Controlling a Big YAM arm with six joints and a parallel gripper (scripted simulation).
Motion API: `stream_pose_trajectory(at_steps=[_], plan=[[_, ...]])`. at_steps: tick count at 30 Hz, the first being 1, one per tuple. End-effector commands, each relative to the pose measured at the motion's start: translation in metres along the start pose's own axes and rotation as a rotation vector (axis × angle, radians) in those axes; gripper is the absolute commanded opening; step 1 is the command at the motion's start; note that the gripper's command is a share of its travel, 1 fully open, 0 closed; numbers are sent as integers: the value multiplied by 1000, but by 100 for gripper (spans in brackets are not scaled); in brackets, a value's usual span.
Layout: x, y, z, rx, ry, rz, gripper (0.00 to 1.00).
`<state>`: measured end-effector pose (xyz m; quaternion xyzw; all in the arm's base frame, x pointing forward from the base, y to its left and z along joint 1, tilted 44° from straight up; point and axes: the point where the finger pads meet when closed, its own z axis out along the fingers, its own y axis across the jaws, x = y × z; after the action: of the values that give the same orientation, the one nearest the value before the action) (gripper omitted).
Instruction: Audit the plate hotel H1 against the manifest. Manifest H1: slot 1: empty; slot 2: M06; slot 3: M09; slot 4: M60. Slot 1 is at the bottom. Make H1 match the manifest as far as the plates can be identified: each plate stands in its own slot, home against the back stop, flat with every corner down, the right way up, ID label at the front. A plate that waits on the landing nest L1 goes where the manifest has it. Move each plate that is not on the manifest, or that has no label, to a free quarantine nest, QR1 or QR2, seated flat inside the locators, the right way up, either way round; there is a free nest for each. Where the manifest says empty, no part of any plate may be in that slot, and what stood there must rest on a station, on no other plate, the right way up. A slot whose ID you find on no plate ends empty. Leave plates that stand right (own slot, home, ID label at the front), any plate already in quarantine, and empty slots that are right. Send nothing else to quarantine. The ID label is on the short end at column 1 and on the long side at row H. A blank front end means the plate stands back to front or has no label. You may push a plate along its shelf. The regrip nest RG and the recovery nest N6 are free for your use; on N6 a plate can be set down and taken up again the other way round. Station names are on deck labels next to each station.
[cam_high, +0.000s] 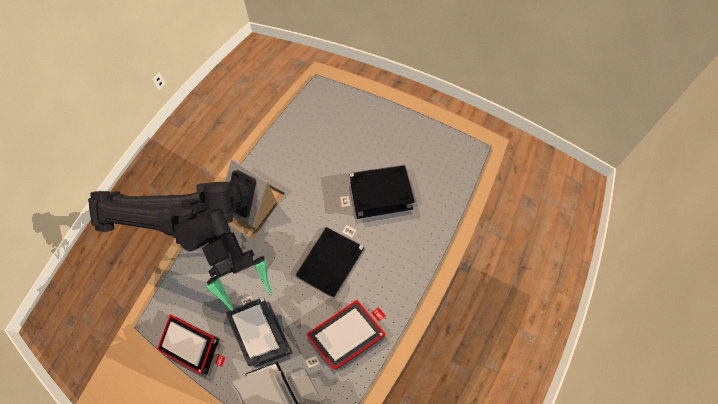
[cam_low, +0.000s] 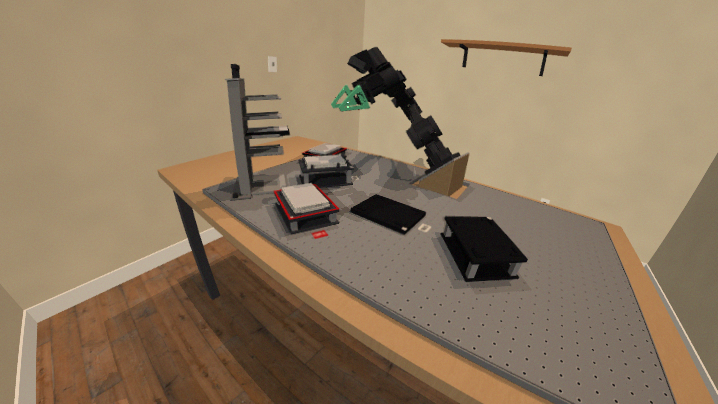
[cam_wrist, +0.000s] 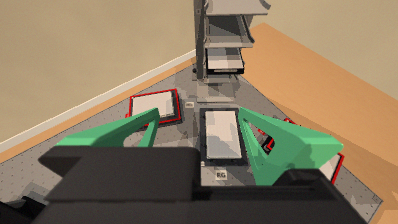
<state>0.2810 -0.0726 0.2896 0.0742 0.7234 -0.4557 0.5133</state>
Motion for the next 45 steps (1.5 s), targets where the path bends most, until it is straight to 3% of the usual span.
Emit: stream_pose_trajectory(at_steps=[1, 2, 5, 16, 18, 19, 33, 45], plan=[[-17, -18, 1, 18, -9, 21, 100], [3, -10, 1, 10, 7, -18, 100], [-21, -35, 1, 22, -14, 28, 100], [-20, -73, 2, 24, -16, 20, 100], [-20, -73, 2, 24, -16, 20, 100], [0, -60, 4, 10, 6, -19, 100], [32, -68, 25, 24, -14, 0, 100], [61, -65, 43, 17, -4, -15, 100]])
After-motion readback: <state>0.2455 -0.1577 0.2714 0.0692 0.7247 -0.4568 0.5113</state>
